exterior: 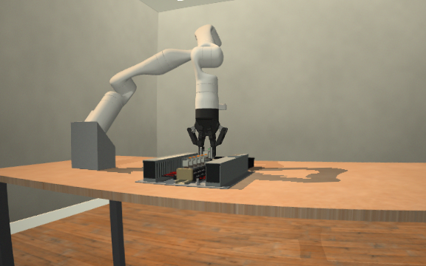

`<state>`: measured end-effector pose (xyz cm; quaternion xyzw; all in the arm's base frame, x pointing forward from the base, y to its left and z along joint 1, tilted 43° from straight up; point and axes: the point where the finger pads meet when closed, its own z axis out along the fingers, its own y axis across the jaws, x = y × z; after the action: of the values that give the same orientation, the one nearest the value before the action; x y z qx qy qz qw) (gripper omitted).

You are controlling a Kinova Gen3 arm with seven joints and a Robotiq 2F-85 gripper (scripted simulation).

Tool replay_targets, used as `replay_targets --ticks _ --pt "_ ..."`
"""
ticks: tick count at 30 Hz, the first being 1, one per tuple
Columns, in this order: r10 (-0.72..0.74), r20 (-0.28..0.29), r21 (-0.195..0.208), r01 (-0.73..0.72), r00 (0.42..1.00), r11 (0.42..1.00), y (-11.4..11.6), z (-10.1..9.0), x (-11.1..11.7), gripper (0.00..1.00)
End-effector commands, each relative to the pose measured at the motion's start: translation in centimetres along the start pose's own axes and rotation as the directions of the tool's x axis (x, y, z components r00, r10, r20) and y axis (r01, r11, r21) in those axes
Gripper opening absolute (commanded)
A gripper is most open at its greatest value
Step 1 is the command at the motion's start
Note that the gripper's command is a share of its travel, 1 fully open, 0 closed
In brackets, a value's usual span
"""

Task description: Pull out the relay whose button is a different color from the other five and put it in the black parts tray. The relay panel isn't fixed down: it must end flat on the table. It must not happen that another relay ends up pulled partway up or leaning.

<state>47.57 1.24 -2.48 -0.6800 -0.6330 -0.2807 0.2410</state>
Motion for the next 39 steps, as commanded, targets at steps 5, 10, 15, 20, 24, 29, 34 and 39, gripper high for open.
replay_targets --ticks 5,10,15,20,24,29,34,39 --pt "0.0 0.001 -0.002 0.0 1.0 1.0 0.0 -0.9 0.0 0.0" --pt "0.0 0.001 -0.002 0.0 1.0 1.0 0.0 -1.4 0.0 0.0" --pt "0.0 0.001 -0.002 0.0 1.0 1.0 0.0 -2.3 0.0 0.0" --pt "0.0 0.001 -0.002 0.0 1.0 1.0 0.0 -3.2 0.0 0.0" --pt "0.0 0.001 -0.002 0.0 1.0 1.0 0.0 -3.5 0.0 0.0" --pt "0.0 0.001 -0.002 0.0 1.0 1.0 0.0 -4.5 0.0 0.0" --pt "0.0 0.001 -0.002 0.0 1.0 1.0 0.0 -5.3 0.0 0.0" --pt "0.0 0.001 -0.002 0.0 1.0 1.0 -0.1 -6.0 0.0 0.0"
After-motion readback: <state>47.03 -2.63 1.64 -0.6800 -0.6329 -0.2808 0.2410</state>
